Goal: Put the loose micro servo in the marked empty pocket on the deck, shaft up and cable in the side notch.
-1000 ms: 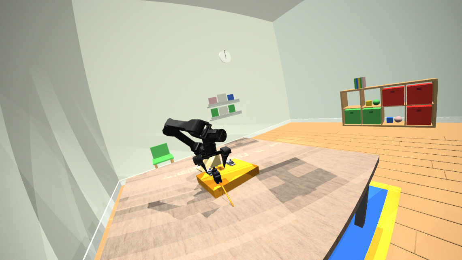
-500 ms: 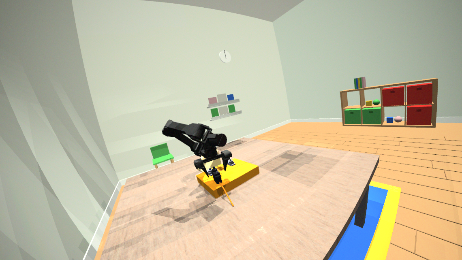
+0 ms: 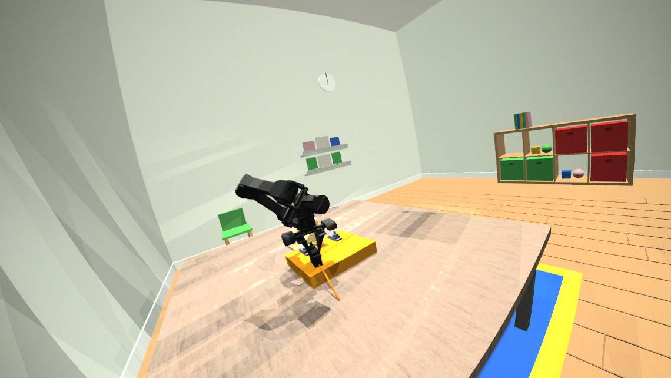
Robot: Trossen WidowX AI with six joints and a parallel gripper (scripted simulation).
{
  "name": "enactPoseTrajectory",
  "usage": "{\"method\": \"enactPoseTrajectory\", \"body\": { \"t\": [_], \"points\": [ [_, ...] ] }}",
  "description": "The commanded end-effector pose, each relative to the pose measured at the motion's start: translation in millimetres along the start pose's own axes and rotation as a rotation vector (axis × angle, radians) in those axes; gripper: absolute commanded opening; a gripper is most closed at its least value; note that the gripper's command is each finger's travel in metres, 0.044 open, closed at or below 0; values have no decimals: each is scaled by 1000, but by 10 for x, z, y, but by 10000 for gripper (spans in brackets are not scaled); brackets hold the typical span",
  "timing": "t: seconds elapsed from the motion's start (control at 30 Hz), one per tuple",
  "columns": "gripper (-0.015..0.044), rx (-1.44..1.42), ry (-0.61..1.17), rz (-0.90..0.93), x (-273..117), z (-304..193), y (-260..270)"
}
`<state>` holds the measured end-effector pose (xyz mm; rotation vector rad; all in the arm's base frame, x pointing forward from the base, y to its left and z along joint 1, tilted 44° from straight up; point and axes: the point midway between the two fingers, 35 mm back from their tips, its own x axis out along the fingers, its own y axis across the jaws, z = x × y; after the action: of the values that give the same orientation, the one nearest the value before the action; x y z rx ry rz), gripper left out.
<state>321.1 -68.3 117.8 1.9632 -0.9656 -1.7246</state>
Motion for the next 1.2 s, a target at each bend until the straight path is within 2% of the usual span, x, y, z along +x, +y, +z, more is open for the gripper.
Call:
{"method": "enactPoseTrajectory", "body": {
  "t": [0.0, 0.03, 0.13, 0.17, 0.37, 0.63, 1.17],
  "points": [
    [92, -3, 3, 3, 1, -4, 5],
    [85, -3, 3, 3, 1, -4, 5],
    [6, -3, 3, 2, -46, -6, 2],
    [0, -3, 3, 2, -75, -7, 1],
    [0, -3, 2, 2, -298, 25, 10],
    [0, -4, 2, 2, -298, 46, 20],
    [0, -5, 0, 2, -294, 448, 84]
  ]
}}
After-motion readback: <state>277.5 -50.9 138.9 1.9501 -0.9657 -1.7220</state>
